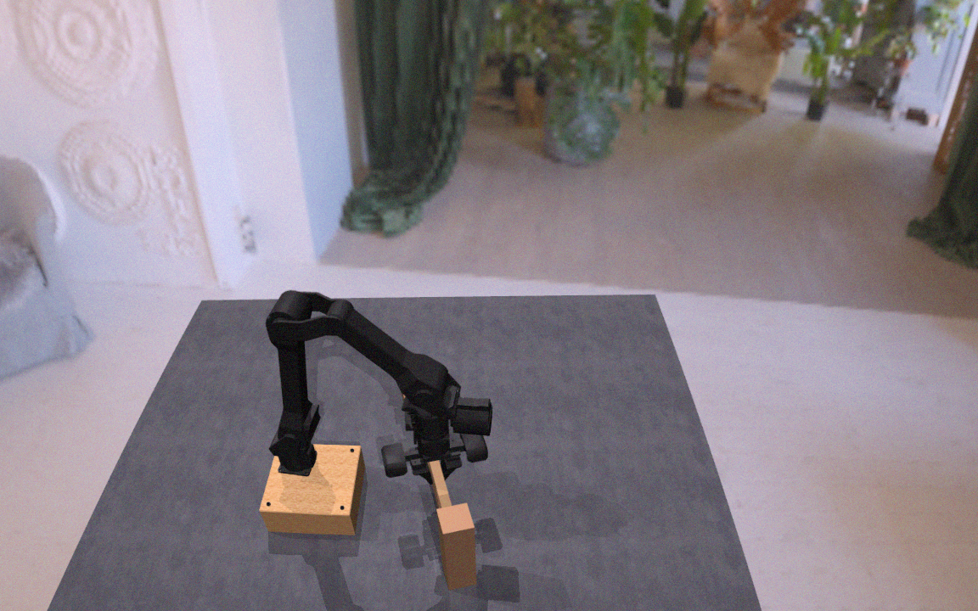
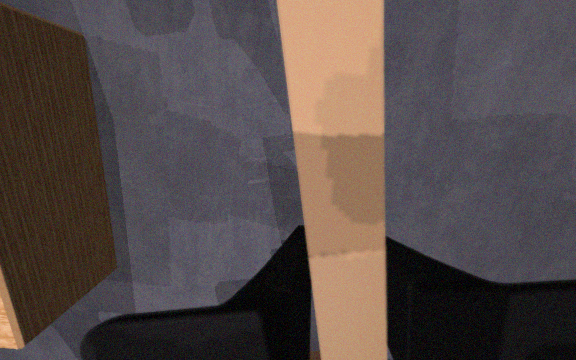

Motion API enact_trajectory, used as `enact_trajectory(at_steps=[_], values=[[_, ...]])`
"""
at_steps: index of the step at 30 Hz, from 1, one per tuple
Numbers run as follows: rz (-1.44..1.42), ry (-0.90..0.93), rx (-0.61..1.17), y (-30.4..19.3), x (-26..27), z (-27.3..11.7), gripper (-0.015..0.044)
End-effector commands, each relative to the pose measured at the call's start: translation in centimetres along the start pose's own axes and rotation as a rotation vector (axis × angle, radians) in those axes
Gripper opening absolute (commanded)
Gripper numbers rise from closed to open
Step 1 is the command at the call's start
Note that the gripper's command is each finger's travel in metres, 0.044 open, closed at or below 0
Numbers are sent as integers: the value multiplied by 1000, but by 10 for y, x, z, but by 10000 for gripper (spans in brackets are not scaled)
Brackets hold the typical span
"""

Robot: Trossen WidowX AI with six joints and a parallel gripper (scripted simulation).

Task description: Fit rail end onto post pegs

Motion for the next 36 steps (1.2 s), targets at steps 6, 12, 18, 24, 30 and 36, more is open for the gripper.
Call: enact_trajectory(at_steps=[6, 12, 18, 24, 30, 36], values=[[-3, -6, 3, -4, -2, -2, 0], [-3, -6, 3, -6, -2, -2, 0], [-3, -7, 3, -8, -3, -2, 0], [-3, -7, 3, -10, -3, -2, 0], [-3, -7, 3, -11, -3, -2, 0], [-3, -7, 3, -13, -3, -2, 0]])
Point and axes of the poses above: the point midway between the two fingers, 35 mm back from their tips, its own z axis out along the fingers, its own x axis across the jaws, y = z × x, the point moved 2 cm from there along -z, back along the fingers, and after that the axes turned 7 degrees about z, right-handed, at the moved point
